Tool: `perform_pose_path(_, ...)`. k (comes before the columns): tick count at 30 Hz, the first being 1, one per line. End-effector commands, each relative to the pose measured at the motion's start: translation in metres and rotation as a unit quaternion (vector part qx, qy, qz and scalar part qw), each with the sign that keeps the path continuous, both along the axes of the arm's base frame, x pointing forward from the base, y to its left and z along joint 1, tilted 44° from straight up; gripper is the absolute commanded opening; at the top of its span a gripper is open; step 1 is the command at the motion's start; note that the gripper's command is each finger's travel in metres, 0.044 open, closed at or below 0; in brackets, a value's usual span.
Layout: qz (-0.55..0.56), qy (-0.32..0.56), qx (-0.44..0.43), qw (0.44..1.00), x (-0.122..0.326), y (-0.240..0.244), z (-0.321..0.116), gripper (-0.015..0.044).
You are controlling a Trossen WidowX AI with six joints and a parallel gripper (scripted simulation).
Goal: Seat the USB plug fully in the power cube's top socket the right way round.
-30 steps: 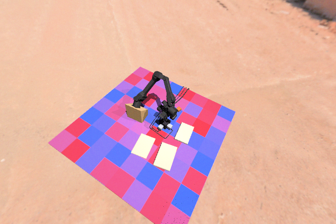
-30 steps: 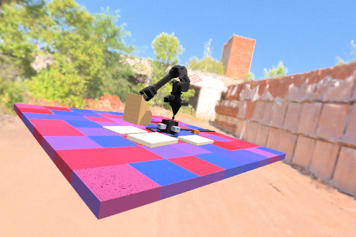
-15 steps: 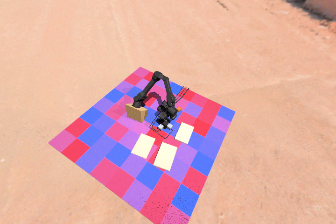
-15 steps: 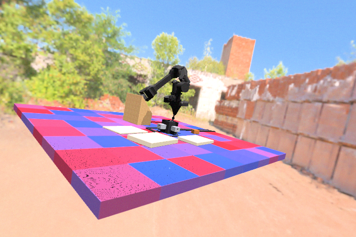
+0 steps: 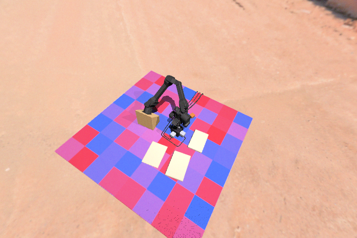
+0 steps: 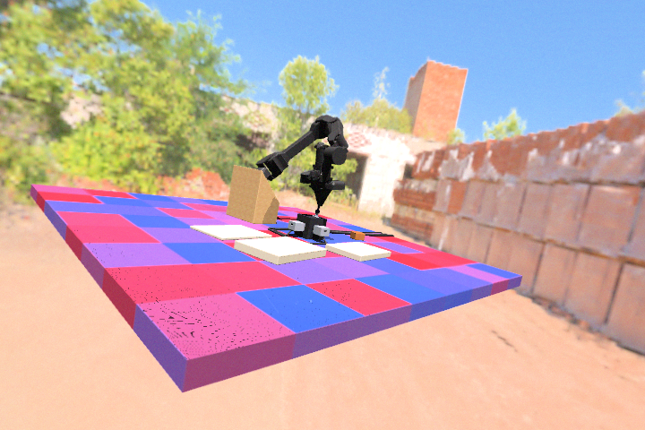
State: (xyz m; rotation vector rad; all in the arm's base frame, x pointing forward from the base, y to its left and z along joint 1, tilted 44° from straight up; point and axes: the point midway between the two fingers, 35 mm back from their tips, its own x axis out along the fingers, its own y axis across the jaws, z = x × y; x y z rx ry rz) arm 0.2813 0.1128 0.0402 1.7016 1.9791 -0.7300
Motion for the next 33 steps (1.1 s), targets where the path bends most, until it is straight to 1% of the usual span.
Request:
perform_pose_path(1, -0.002, 0.002, 0.001, 1.000, 0.0000, 0.0006, -0.0004, 0.0000)
perform_pose_path(33, -0.002, 0.002, 0.001, 1.000, -0.0006, 0.0032, -0.0032, 0.0000)
